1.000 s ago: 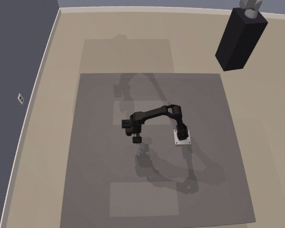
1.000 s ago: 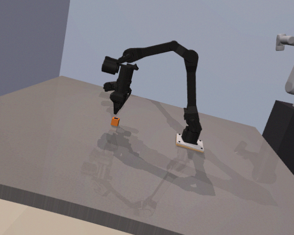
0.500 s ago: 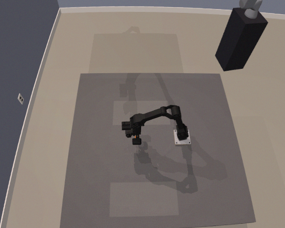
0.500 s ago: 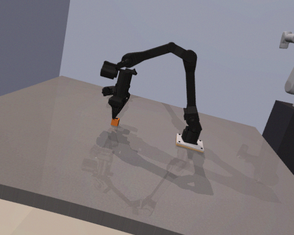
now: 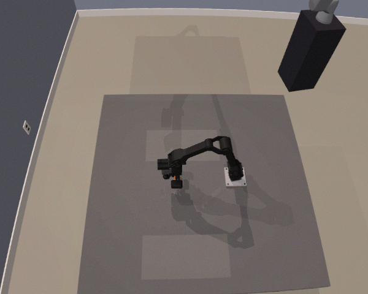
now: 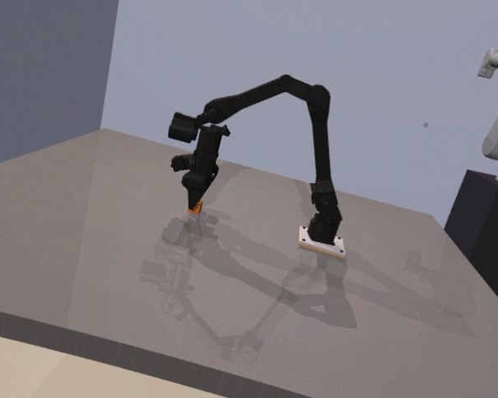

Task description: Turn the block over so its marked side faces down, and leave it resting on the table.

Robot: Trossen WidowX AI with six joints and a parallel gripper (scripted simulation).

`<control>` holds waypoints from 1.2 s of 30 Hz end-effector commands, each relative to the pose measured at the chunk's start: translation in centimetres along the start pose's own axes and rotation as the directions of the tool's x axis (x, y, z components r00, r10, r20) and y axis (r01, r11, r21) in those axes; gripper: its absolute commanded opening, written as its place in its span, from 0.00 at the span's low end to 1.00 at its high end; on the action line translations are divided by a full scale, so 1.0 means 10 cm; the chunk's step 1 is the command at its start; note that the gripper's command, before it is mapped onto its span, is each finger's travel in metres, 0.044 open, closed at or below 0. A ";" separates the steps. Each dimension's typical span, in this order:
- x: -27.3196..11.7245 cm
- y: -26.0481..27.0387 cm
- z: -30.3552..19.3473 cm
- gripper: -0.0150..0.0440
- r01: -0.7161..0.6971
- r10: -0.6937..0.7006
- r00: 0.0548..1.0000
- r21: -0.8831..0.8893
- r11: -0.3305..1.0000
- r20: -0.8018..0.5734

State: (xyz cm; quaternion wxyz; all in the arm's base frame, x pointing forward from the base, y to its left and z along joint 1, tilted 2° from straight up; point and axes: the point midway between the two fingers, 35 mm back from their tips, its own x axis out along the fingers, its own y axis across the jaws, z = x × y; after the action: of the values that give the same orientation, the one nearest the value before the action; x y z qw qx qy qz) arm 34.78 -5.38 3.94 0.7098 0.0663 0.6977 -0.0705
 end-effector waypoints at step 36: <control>-0.25 0.00 -0.02 0.25 -0.003 0.003 1.000 0.004 1.000 -0.012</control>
State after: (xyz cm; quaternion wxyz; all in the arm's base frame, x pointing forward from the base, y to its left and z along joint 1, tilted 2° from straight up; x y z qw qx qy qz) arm 34.31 -5.30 5.43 0.6997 0.0671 0.7078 -0.0698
